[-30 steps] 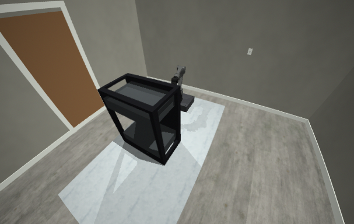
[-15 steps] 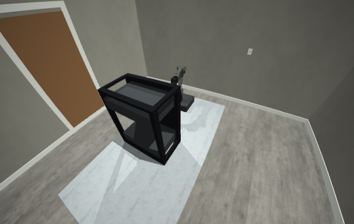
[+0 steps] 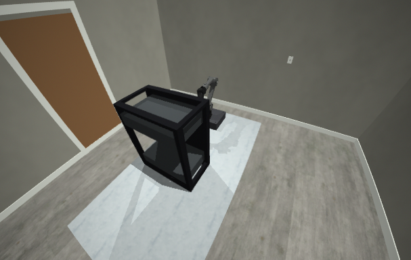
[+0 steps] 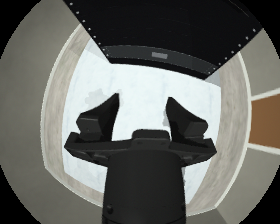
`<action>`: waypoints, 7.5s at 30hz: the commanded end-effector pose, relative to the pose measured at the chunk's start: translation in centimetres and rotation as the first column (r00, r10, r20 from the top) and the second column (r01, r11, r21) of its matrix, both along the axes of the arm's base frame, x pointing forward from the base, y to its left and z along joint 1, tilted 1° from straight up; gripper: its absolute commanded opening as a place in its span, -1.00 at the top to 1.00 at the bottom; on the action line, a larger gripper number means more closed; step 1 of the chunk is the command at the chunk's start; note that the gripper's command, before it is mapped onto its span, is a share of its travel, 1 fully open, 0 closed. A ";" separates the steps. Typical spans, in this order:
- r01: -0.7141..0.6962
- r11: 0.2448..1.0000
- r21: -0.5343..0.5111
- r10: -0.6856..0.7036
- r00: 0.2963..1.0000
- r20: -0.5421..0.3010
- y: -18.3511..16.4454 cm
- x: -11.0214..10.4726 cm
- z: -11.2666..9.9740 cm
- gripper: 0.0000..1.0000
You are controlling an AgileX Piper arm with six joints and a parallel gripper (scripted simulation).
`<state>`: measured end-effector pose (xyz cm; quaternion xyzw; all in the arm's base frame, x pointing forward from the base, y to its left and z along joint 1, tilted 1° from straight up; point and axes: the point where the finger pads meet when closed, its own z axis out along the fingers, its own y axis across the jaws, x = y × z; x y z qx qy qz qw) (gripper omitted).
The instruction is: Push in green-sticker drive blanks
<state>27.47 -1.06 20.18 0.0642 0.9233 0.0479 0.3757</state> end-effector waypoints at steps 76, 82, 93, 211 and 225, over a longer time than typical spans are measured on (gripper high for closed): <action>0.084 0.142 0.986 -0.847 0.527 0.077 -11.0 -4.6 22.4 -1.00; 0.084 0.142 0.986 -0.847 0.527 0.077 -11.0 -4.6 22.4 -1.00; 0.084 0.142 0.986 -0.847 0.527 0.077 -11.0 -4.5 22.4 -1.00; 0.084 0.141 0.986 -0.846 0.527 0.076 -7.0 7.1 20.1 -1.00; 0.085 0.140 0.986 -0.846 0.527 0.075 -7.0 7.1 20.1 -1.00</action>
